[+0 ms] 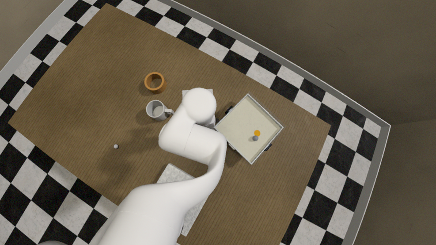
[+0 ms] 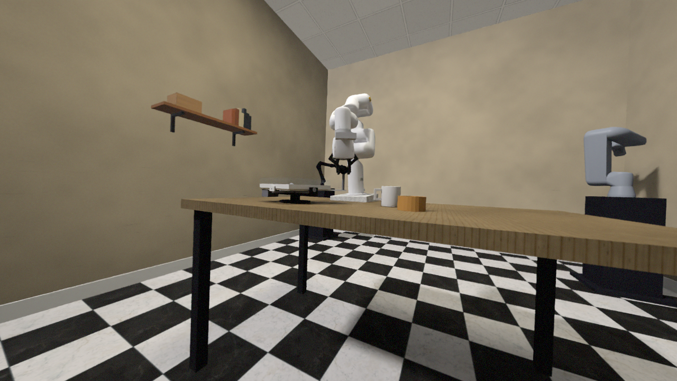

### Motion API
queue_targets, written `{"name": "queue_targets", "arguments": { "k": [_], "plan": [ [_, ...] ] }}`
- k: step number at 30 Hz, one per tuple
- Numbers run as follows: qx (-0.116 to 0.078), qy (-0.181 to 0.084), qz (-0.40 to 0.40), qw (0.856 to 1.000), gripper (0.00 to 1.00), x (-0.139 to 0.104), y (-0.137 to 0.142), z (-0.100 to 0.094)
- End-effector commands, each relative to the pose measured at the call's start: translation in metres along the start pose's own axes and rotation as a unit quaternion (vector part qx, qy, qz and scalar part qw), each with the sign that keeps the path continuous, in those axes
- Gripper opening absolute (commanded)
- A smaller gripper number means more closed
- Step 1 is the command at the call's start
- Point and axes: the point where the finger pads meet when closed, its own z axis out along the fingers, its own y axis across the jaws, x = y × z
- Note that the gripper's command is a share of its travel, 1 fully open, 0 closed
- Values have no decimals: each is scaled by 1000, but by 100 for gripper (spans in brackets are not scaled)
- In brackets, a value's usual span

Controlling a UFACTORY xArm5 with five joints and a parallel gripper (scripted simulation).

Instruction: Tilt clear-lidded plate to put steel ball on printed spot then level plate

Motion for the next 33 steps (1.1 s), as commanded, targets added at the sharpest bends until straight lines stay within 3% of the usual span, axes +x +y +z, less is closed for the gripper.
{"name": "queue_targets", "arguments": {
  "k": [1, 33],
  "plan": [
    [0, 0, -2, 1000, 0, -1, 0, 1],
    [0, 0, 6, 1000, 0, 1, 0, 1]
  ]
}}
